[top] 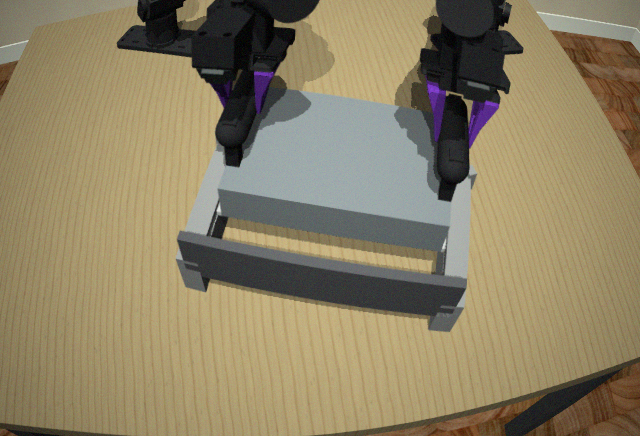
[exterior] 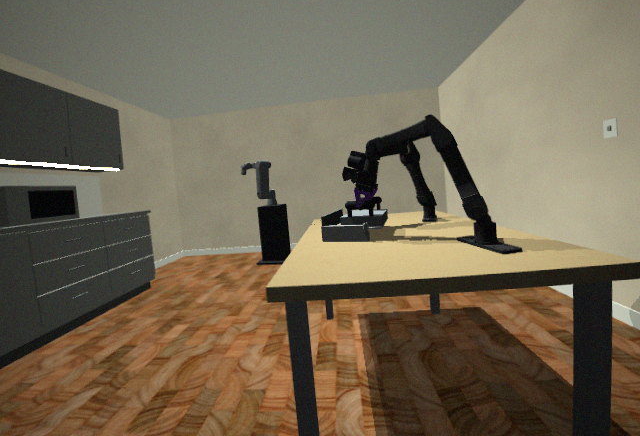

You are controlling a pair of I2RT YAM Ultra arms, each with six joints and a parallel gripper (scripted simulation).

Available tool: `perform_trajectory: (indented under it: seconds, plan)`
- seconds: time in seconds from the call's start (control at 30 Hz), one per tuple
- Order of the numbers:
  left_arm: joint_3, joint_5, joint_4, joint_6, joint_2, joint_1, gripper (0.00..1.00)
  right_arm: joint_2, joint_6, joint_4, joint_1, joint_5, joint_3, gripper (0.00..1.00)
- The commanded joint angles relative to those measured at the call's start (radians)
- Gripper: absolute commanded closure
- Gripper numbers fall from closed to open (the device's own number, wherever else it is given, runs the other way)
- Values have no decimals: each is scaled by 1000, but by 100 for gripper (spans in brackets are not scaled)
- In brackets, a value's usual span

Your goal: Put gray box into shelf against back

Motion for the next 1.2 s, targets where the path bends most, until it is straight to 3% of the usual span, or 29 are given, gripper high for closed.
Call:
perform_trajectory:
  seconds: [0.0, 0.53, 0.6, 1.1, 1.17]
  plan:
    - [88, -22, -23, 14, -32, 17, 84, -46, 11, 3, -25, 31, 90, 84]
    - [222, -20, -8, 26, 58, 30, 84, 28, -27, 4, -68, 25, 200, 84]
    - [259, -14, -63, 31, 115, 36, 84, 50, -41, -28, -78, 21, 227, 84]
    - [401, -13, -72, 40, 175, 43, 84, 120, -67, -36, -109, 13, 346, 84]
    - [448, -8, -123, 45, 234, 49, 84, 166, -92, -73, -119, 10, 385, 84]
